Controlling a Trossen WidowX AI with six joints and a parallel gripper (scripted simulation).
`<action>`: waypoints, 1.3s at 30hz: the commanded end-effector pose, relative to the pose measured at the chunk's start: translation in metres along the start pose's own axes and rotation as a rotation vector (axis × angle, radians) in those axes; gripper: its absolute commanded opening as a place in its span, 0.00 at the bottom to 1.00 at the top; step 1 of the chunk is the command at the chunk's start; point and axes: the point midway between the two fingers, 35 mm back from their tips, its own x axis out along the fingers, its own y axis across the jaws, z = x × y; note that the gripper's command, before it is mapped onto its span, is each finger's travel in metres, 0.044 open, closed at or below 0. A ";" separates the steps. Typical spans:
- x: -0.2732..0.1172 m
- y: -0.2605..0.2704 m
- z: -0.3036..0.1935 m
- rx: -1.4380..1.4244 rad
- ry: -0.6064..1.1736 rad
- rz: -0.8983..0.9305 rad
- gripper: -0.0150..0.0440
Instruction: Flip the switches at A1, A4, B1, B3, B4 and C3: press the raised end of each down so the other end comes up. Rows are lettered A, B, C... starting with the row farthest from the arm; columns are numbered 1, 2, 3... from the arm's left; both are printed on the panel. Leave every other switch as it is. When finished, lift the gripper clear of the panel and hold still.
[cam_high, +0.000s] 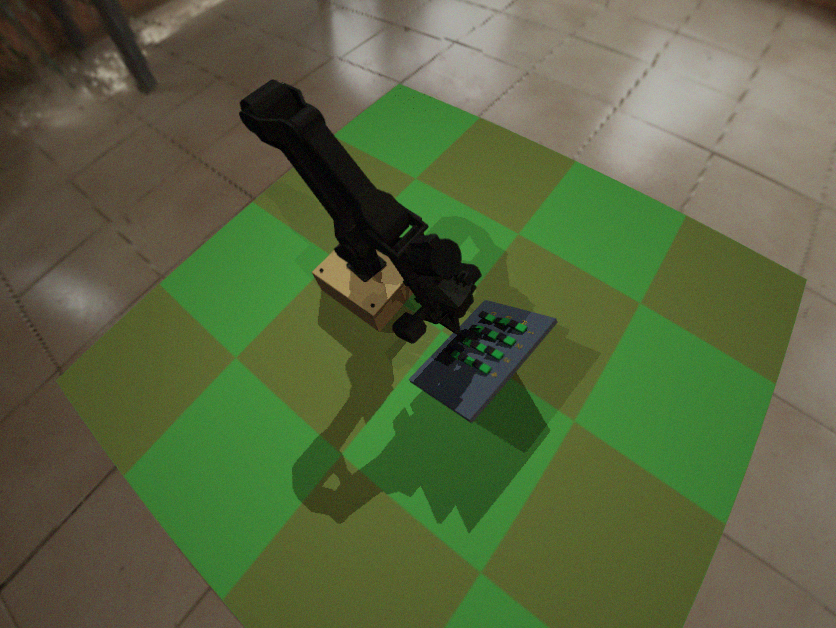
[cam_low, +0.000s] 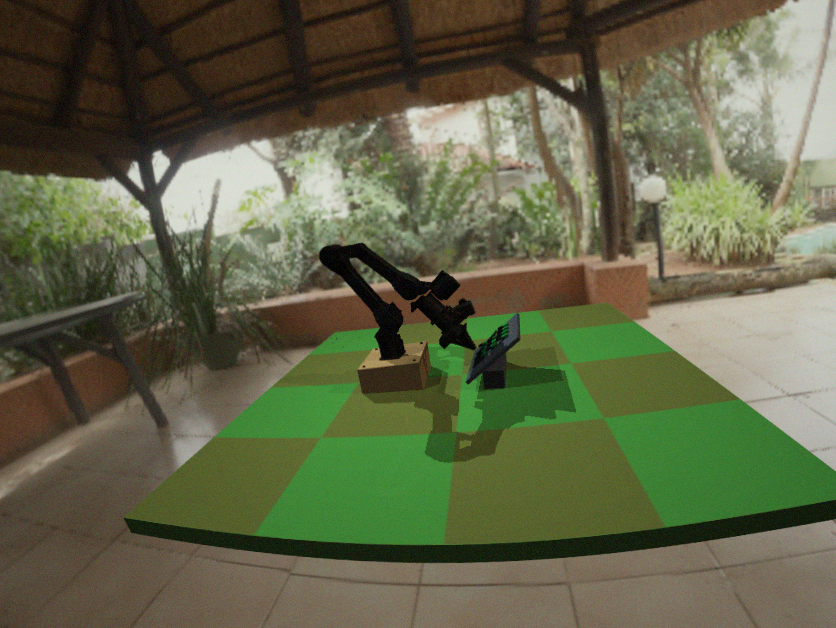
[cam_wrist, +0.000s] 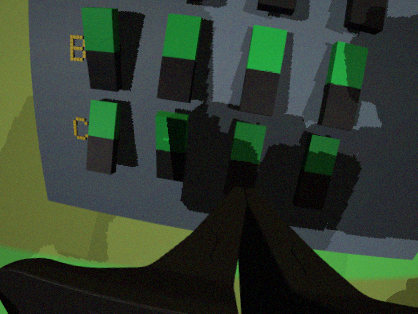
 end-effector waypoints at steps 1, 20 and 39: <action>0.006 0.000 -0.001 -0.004 0.001 0.000 0.25; 0.011 0.000 -0.001 -0.004 0.001 0.000 0.25; 0.013 0.000 -0.001 -0.004 0.000 0.000 0.25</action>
